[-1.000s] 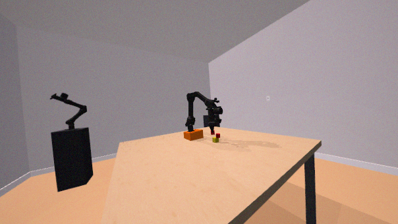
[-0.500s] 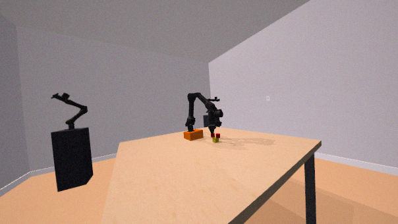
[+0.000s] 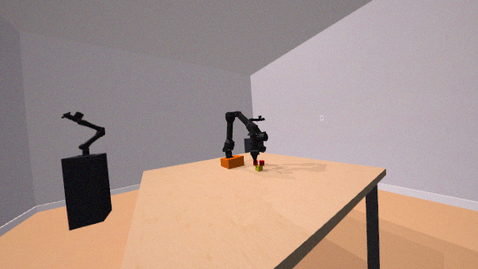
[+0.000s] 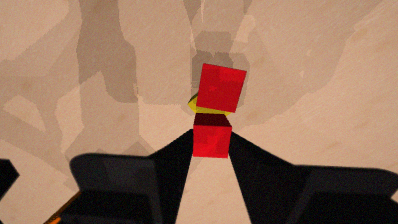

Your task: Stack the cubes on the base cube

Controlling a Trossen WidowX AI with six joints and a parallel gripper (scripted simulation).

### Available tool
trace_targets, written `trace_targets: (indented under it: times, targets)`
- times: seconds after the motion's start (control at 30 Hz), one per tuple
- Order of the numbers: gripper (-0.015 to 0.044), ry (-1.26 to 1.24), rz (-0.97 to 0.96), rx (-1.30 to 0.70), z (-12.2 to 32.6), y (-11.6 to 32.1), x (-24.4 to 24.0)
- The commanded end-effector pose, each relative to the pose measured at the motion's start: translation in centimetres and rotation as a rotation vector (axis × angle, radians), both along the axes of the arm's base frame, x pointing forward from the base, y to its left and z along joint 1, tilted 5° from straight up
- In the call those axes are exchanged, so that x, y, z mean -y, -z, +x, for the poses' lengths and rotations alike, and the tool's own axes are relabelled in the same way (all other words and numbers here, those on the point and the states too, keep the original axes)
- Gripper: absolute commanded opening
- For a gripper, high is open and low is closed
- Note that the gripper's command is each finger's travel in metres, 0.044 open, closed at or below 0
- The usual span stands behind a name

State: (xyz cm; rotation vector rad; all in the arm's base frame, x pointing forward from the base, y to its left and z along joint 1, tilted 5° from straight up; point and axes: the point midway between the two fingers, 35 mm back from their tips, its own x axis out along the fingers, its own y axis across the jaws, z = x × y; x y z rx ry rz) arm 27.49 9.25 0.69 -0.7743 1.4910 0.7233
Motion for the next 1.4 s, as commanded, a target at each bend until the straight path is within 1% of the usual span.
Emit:
trace_targets:
  times: [0.0,0.07,0.2,0.37,0.47,1.37]
  targets:
    - [0.0105,0.001,0.003,-0.002,0.0,0.1,0.0]
    - [0.0105,0.001,0.003,-0.002,0.0,0.1,0.0]
    - [0.0205,0.001,0.003,-0.002,0.0,0.1,0.0]
    - [0.0205,0.001,0.003,-0.002,0.0,0.1,0.0]
    - [0.0205,0.0,0.0,0.0,0.0,-0.8,0.0]
    - [0.0205,0.0,0.0,0.0,0.1,-3.6,-0.2]
